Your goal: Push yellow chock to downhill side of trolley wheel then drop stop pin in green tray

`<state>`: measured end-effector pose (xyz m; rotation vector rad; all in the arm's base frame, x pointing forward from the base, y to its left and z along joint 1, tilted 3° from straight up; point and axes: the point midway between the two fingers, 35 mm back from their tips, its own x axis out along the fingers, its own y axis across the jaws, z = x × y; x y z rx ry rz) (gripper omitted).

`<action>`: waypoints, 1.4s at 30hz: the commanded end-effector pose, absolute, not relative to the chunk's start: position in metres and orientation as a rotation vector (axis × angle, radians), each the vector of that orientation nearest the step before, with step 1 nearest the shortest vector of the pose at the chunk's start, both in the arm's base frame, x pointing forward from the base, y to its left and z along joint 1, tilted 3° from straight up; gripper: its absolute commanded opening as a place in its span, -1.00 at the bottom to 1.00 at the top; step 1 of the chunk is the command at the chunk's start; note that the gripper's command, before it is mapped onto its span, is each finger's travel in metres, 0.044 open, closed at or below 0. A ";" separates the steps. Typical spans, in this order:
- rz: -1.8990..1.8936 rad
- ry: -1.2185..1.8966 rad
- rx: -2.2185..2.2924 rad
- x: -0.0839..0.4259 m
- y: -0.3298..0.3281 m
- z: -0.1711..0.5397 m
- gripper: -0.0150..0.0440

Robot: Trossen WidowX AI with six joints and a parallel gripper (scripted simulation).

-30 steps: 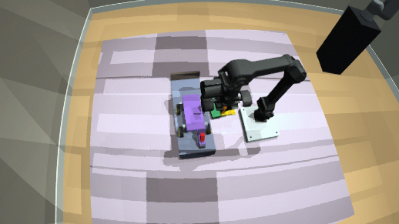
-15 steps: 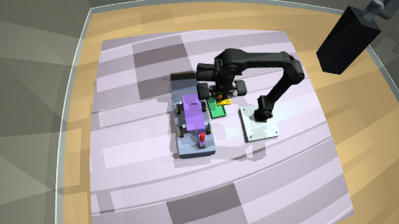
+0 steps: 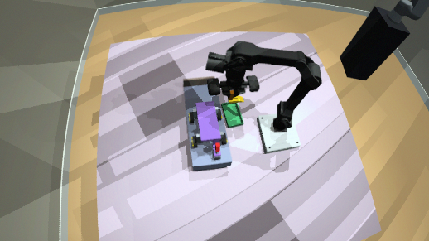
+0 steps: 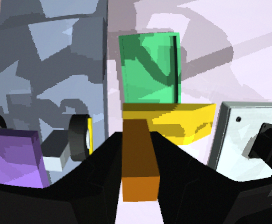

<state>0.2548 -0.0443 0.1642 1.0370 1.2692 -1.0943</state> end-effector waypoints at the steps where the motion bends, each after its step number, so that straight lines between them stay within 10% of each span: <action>1: -1.093 1.262 1.035 0.263 -0.061 0.165 -0.49; 42: -1.706 0.836 1.674 0.285 -0.108 0.165 -0.49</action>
